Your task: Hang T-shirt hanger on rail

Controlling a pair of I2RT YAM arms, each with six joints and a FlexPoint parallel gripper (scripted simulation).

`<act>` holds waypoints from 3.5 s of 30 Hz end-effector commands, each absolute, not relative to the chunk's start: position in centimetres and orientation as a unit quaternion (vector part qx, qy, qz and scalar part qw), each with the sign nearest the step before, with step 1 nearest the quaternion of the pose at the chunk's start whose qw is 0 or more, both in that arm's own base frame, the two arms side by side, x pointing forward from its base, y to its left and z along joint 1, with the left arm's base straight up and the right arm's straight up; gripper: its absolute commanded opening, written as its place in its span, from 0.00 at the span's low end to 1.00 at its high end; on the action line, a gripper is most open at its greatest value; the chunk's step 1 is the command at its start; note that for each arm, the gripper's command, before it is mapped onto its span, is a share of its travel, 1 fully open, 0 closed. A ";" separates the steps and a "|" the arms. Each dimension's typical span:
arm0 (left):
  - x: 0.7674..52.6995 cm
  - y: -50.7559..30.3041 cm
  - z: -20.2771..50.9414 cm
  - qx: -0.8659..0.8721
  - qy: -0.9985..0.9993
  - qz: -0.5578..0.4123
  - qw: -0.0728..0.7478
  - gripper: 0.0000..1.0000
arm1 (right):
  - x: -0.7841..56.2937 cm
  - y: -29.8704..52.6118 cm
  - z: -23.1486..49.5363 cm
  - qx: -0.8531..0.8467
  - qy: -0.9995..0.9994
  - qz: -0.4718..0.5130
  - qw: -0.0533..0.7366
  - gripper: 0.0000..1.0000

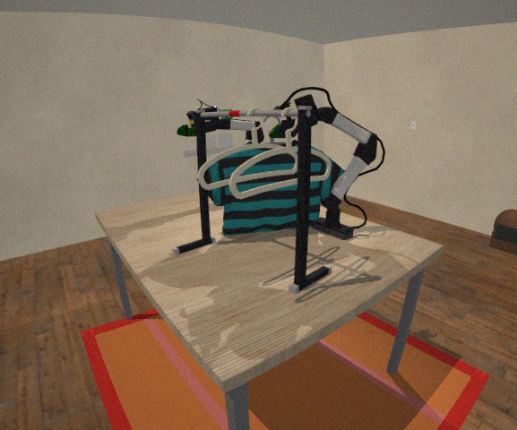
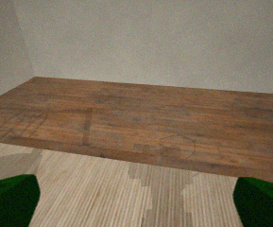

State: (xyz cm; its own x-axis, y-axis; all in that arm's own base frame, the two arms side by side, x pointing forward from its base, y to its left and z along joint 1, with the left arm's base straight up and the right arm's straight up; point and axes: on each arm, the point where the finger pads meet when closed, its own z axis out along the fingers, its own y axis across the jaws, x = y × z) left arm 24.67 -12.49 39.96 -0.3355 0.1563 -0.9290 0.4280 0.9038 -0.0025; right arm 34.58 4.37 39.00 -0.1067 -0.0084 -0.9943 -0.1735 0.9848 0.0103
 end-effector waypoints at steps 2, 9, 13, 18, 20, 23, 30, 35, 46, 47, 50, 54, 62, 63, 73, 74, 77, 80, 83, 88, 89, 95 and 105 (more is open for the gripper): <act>25.1 -10.9 41.5 0.087 0.807 -0.072 0.580 0.00 | 29.4 9.5 43.0 -0.137 0.723 0.125 0.665 1.00; 24.4 -11.5 41.1 0.039 0.815 -0.037 0.577 0.00 | 25.2 15.1 46.4 -0.206 0.698 0.193 0.658 1.00; 24.3 -12.0 41.2 0.026 0.815 -0.027 0.578 0.00 | 22.8 17.9 47.9 -0.243 0.684 0.230 0.648 1.00; 24.1 -12.8 41.2 0.019 0.816 -0.021 0.577 0.00 | 19.8 21.4 49.8 -0.289 0.662 0.279 0.633 1.00; 24.1 -13.2 41.2 0.021 0.816 -0.022 0.577 0.00 | 18.9 22.5 50.4 -0.302 0.655 0.293 0.627 1.00; 24.3 -13.8 41.7 0.027 0.812 -0.036 0.582 0.00 | 18.0 23.5 50.9 -0.316 0.647 0.308 0.622 1.00; 26.0 -14.3 42.4 0.058 0.808 -0.057 0.584 0.00 | 17.1 24.6 51.6 -0.330 0.638 0.324 0.616 1.00; 29.9 -12.2 43.1 0.044 0.806 -0.044 0.588 0.00 | 16.9 24.7 51.8 -0.330 0.634 0.328 0.618 1.00; 38.5 -5.9 44.3 -0.017 0.809 0.007 0.587 0.00 | 16.9 24.7 51.9 -0.330 0.633 0.328 0.618 1.00; 39.2 -5.4 44.4 -0.022 0.809 0.011 0.587 0.00 | 16.9 24.7 51.9 -0.330 0.633 0.328 0.618 1.00; 40.9 -4.1 44.6 -0.033 0.810 0.020 0.586 0.00 | 16.9 24.7 51.9 -0.330 0.633 0.328 0.618 1.00; 42.5 -2.8 44.6 -0.045 0.813 0.030 0.580 0.00 | 16.9 24.7 51.9 -0.330 0.633 0.328 0.618 1.00; 43.0 -2.6 44.7 -0.051 0.812 0.031 0.581 0.00 | 16.9 24.8 51.5 -0.335 0.633 0.326 0.617 1.00; 43.0 -2.6 44.7 -0.051 0.812 0.031 0.581 0.00 | 16.9 24.8 51.5 -0.335 0.633 0.326 0.617 1.00; 43.5 -2.6 45.0 -0.051 0.814 0.033 0.577 0.00 | 16.9 24.8 51.5 -0.335 0.633 0.326 0.617 1.00; 43.5 -2.6 45.1 -0.050 0.818 0.034 0.572 0.00 | 16.9 24.8 51.5 -0.335 0.633 0.326 0.617 1.00; 43.6 -2.6 45.5 -0.051 0.818 0.034 0.572 0.00 | 16.9 24.8 51.5 -0.335 0.633 0.326 0.617 1.00; 43.3 -2.4 47.3 -0.058 0.800 0.032 0.596 0.00 | 16.9 24.8 51.5 -0.335 0.633 0.326 0.617 1.00; 42.2 -2.2 48.7 -0.062 0.790 0.030 0.609 0.00 | 16.9 24.8 51.5 -0.335 0.633 0.326 0.617 1.00; 42.1 -2.2 48.8 -0.061 0.790 0.029 0.610 0.00 | 16.9 24.8 51.5 -0.335 0.633 0.326 0.617 1.00; 42.1 -2.2 48.8 -0.061 0.790 0.029 0.610 0.00 | 16.9 24.8 51.5 -0.335 0.633 0.326 0.617 1.00; 42.1 -2.2 48.8 -0.061 0.790 0.029 0.610 0.00 | 16.9 24.8 51.5 -0.335 0.633 0.326 0.617 1.00; 44.9 -2.3 47.9 -0.050 0.795 0.026 0.604 0.00 | 16.9 24.8 51.5 -0.335 0.633 0.326 0.617 1.00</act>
State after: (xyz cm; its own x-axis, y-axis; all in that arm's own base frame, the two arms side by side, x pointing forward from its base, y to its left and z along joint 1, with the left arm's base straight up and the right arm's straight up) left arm 43.68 -2.64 45.18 -0.3493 -0.0398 -0.9362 -0.1153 0.9933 0.0008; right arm 17.09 24.89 51.01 -0.0212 -0.0349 -0.9992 -0.8257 0.5641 -0.0021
